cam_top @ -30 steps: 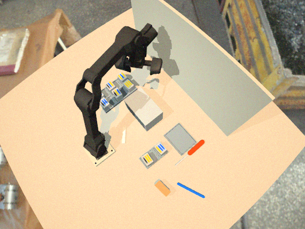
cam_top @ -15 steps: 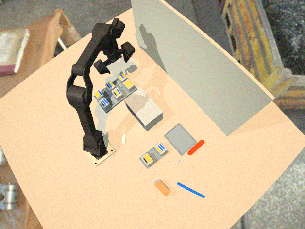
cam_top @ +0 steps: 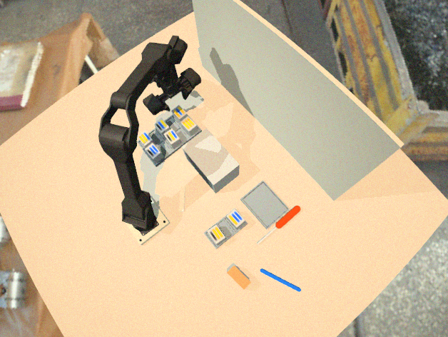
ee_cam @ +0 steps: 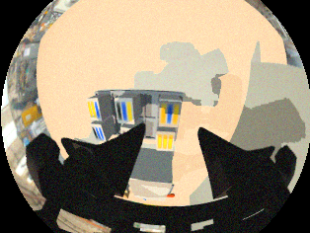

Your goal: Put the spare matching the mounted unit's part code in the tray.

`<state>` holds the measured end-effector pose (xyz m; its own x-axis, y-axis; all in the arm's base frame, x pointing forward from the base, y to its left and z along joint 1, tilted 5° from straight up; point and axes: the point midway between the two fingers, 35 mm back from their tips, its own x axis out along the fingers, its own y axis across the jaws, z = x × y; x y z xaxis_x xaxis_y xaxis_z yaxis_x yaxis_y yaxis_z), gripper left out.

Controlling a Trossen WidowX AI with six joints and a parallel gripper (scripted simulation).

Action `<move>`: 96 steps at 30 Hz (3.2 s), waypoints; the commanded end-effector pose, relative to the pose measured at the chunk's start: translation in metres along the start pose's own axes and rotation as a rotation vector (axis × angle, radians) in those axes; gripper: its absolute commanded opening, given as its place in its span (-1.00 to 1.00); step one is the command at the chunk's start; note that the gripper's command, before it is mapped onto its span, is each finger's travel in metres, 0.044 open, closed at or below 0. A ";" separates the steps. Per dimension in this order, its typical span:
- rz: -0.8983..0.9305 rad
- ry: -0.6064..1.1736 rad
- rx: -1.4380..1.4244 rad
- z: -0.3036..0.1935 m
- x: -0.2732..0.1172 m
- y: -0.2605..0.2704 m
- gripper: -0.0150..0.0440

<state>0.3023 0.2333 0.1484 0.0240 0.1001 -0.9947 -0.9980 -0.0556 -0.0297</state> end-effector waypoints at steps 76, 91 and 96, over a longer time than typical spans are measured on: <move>-0.004 -0.004 -0.010 0.000 0.081 0.001 -0.23; -0.005 -0.003 -0.009 0.001 0.062 -0.001 -0.49; -0.006 -0.001 -0.008 0.001 0.034 -0.001 -0.49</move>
<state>0.3037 0.2395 0.0934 0.0203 0.0978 -0.9950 -0.9978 -0.0616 -0.0264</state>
